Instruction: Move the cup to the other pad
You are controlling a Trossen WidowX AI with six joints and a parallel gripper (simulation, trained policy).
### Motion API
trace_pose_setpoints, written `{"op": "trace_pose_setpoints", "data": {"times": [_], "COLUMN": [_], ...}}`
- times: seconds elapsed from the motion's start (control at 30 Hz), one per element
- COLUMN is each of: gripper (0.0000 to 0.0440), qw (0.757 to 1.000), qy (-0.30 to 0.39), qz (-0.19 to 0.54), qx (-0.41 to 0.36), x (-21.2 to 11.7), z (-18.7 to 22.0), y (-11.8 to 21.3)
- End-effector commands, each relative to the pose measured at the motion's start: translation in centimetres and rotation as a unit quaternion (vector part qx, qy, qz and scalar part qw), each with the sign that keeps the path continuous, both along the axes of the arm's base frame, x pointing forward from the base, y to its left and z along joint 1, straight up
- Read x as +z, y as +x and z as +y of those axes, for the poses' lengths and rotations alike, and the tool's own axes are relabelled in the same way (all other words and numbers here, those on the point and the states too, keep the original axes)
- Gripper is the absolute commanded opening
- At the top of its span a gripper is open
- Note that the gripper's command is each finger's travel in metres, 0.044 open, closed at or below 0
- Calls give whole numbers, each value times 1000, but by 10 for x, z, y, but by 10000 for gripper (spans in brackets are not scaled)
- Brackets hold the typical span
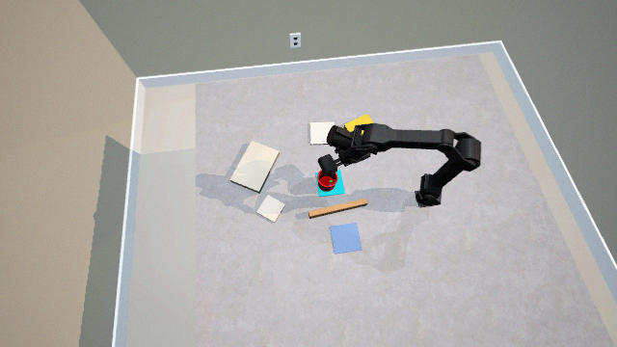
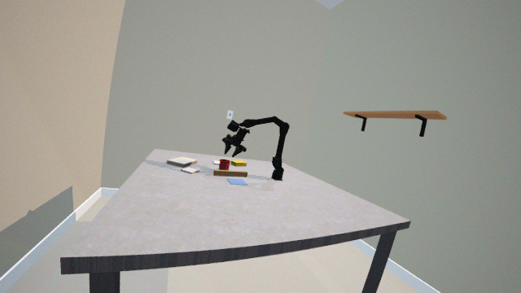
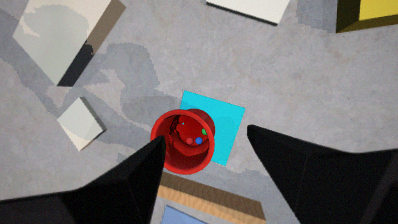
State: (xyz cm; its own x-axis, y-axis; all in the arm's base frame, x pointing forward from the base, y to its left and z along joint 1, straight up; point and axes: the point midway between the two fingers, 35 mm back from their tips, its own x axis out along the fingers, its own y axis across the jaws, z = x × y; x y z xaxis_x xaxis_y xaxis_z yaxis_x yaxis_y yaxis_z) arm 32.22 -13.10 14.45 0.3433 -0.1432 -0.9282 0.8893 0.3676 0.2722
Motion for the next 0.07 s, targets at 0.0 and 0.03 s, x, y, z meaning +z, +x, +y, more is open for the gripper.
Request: {"op": "trace_pose_setpoints", "data": {"times": [0.0,0.03], "gripper": [386,407], "qw": [1000,1000], "qy": [0,-1], "qz": [-7,-9], "qx": [-3,-5], "x": [9,12], "z": [-4,-5], "y": [-1,-2]}}
